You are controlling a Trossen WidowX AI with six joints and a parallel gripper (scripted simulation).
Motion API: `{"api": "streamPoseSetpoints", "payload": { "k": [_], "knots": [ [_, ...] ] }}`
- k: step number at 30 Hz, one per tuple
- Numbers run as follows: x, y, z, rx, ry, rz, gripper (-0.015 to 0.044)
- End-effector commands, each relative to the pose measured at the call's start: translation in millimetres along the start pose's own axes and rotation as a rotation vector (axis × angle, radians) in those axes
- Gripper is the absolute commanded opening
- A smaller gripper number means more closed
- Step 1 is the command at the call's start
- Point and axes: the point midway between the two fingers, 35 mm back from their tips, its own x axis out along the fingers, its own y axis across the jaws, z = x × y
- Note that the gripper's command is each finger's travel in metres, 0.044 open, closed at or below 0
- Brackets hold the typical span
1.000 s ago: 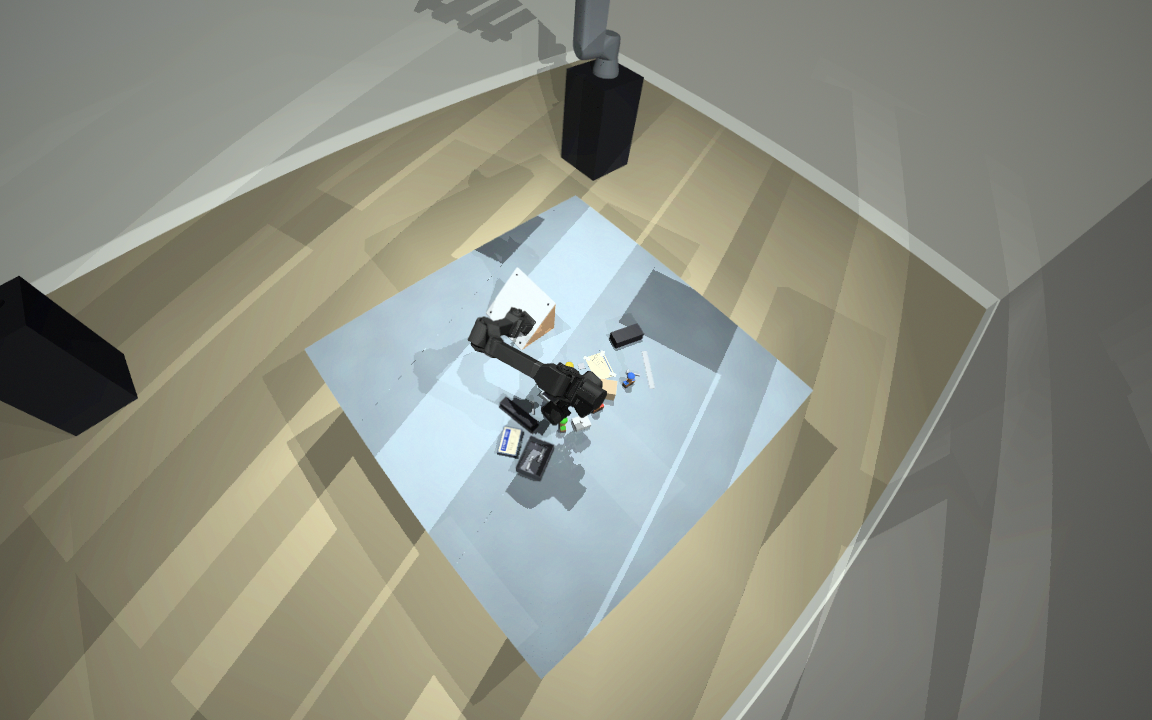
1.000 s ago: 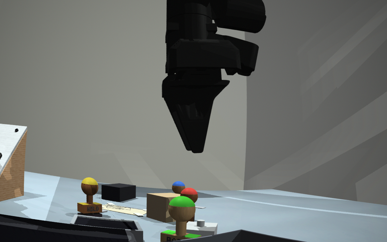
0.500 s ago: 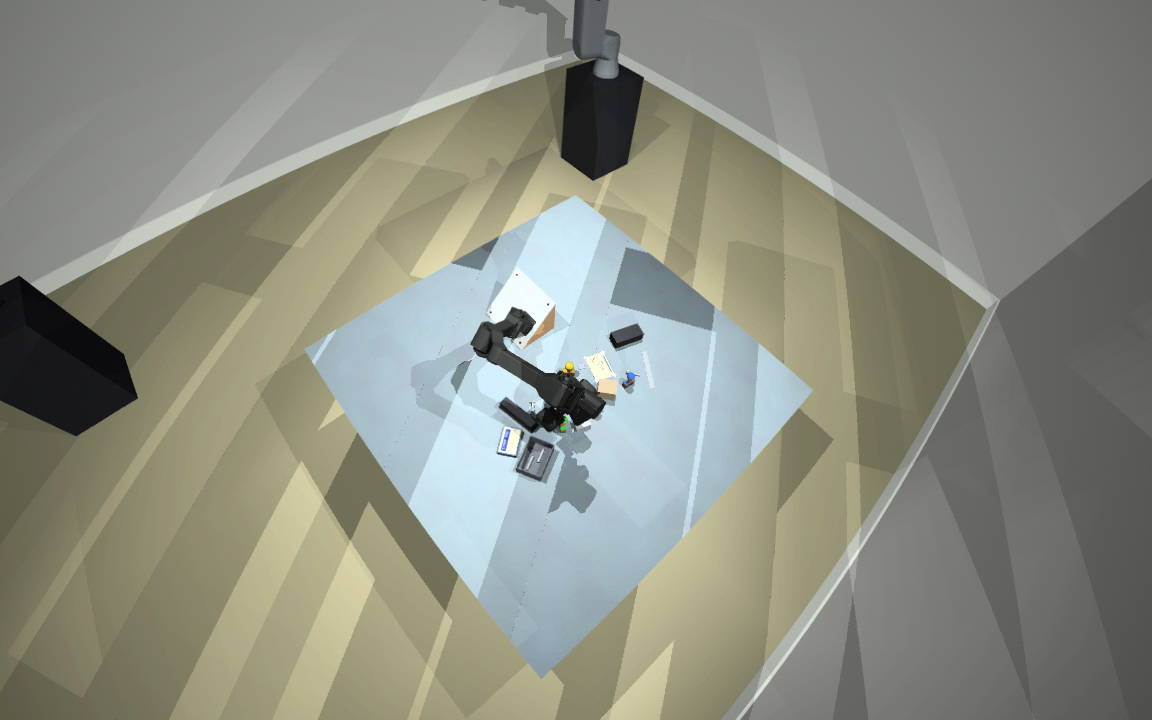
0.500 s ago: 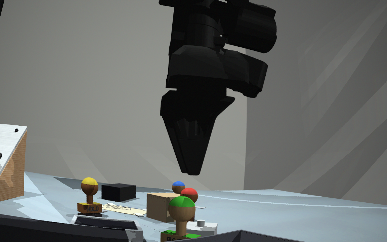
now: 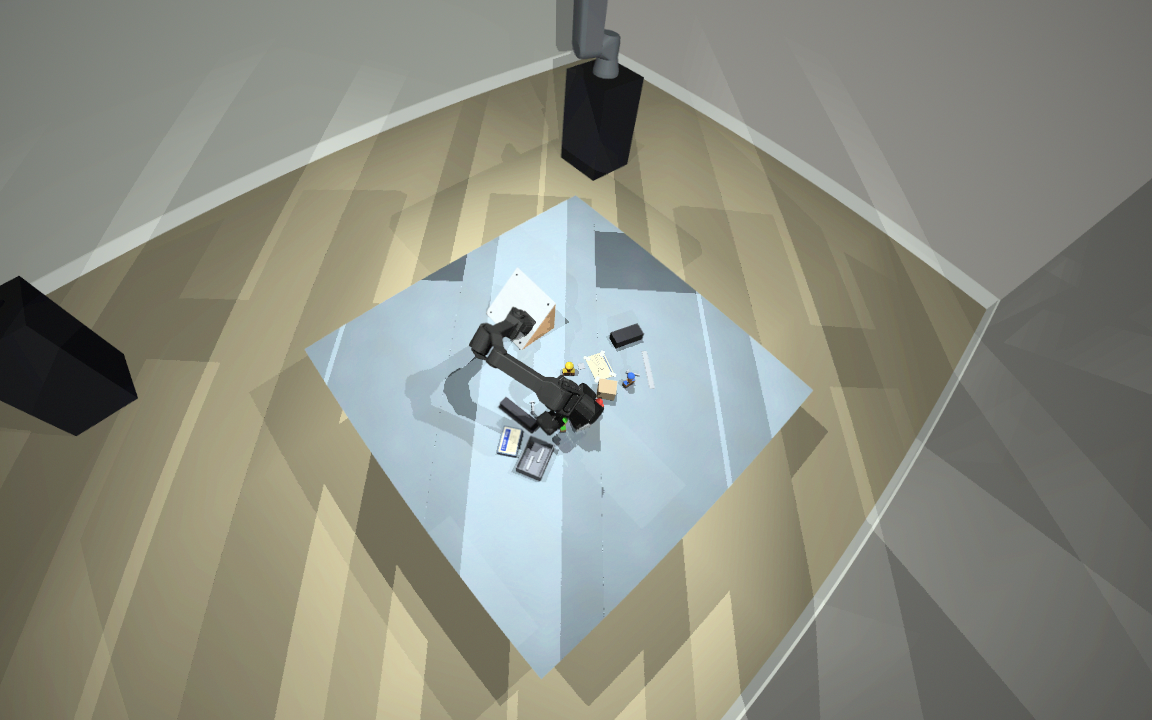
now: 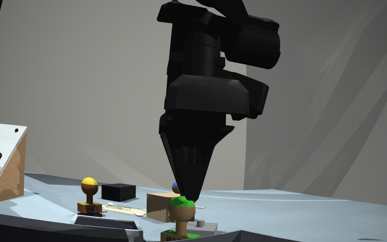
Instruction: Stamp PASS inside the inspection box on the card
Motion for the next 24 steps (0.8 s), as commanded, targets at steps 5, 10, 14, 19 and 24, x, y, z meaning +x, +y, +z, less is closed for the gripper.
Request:
{"api": "streamPoseSetpoints", "payload": {
  "k": [5, 10, 14, 19, 24],
  "knots": [
    [14.1, -1.2, -2.0, -0.006, 0.004, -0.005, 0.0223],
    [22.2, -1.4, -2.9, -0.006, 0.004, -0.006, 0.0223],
    [28.7, -1.6, -3.9, -0.006, 0.004, -0.006, 0.0223],
    [36.7, -1.9, -5.3, -0.006, 0.004, -0.007, 0.0223],
    [43.5, -2.2, -6.6, -0.006, 0.004, -0.009, 0.0223]
  ]
}}
